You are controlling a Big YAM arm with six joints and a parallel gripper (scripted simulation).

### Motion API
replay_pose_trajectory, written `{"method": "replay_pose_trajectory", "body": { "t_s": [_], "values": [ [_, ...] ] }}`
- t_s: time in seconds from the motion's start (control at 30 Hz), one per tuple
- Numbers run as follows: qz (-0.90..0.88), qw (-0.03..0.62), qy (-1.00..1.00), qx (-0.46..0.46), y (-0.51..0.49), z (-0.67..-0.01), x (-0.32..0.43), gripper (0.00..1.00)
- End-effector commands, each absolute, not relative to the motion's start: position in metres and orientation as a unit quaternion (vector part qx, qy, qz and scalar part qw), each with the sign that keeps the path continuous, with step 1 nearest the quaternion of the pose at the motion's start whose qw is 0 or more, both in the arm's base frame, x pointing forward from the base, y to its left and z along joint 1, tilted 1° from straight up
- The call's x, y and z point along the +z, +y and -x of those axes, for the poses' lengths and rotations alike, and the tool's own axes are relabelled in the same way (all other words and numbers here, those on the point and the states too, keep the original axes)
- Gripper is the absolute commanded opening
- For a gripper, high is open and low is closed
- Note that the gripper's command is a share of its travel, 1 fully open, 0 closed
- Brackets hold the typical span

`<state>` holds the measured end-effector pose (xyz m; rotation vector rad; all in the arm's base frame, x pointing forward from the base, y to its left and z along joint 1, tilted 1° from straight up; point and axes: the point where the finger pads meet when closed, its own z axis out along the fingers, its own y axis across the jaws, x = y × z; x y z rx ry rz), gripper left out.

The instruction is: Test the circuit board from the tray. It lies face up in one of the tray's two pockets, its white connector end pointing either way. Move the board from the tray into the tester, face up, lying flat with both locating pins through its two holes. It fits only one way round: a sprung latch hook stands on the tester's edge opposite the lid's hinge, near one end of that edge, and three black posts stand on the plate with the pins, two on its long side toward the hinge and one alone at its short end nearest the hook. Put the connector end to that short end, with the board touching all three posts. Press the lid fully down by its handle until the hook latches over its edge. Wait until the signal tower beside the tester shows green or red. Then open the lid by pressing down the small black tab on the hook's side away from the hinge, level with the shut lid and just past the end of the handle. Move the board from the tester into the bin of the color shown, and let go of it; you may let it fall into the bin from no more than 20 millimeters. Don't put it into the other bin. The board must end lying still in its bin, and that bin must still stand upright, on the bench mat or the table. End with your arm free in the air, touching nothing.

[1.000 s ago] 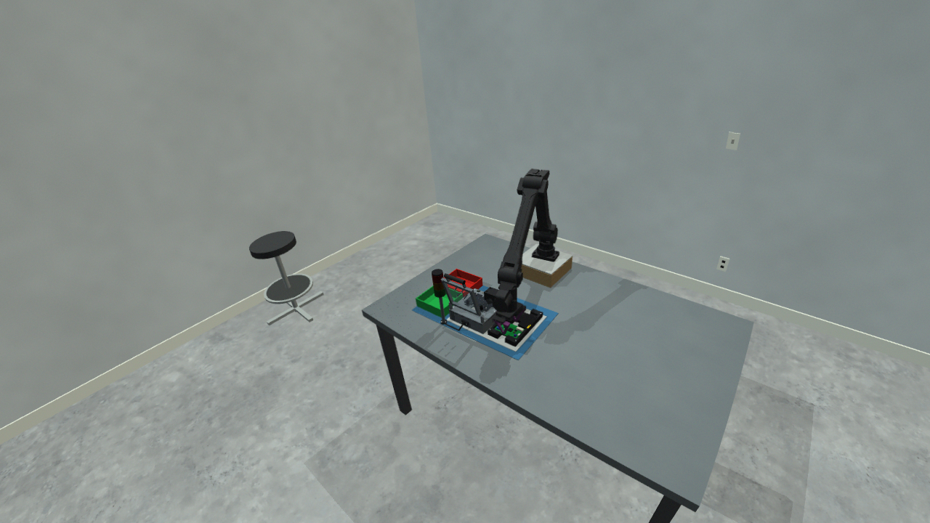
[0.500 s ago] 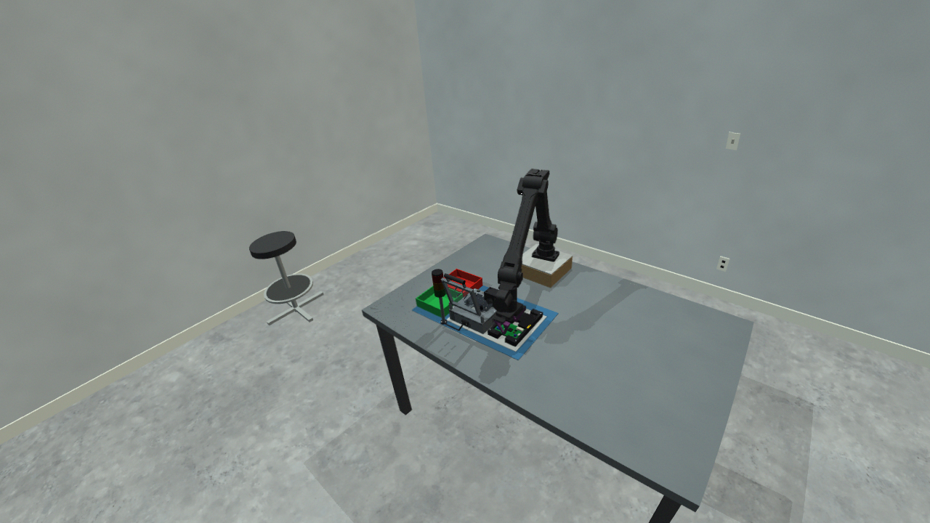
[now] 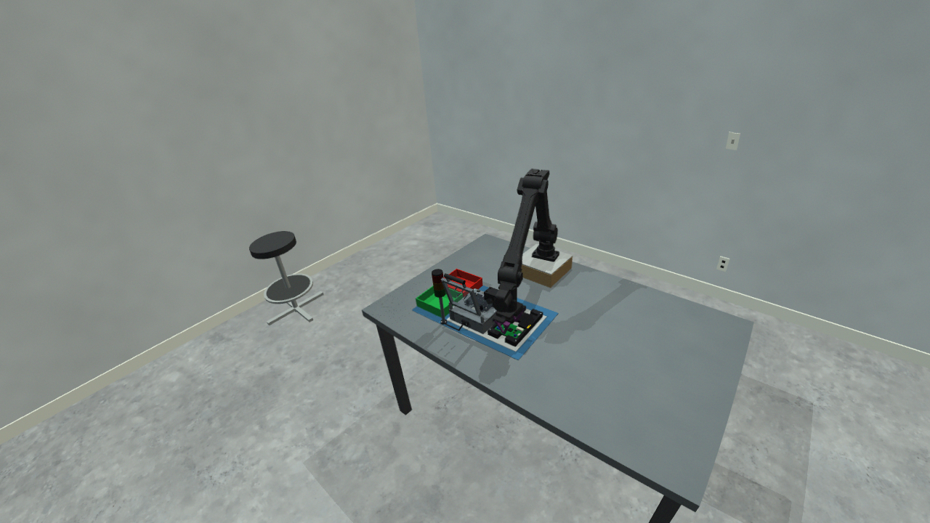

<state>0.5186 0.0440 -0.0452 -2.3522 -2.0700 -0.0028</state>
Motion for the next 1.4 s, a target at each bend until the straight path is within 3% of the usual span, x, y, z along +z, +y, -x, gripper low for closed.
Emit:
{"method": "replay_pose_trajectory", "body": {
  "t_s": [0.0, 1.37],
  "values": [
    [0.752, -0.002, -0.659, -0.006, 0.0363, -0.5357, -0.0396, 0.92],
    [0.752, -0.003, -0.659, -0.008, 0.0362, -0.5373, -0.0382, 0.92]
  ]
}}
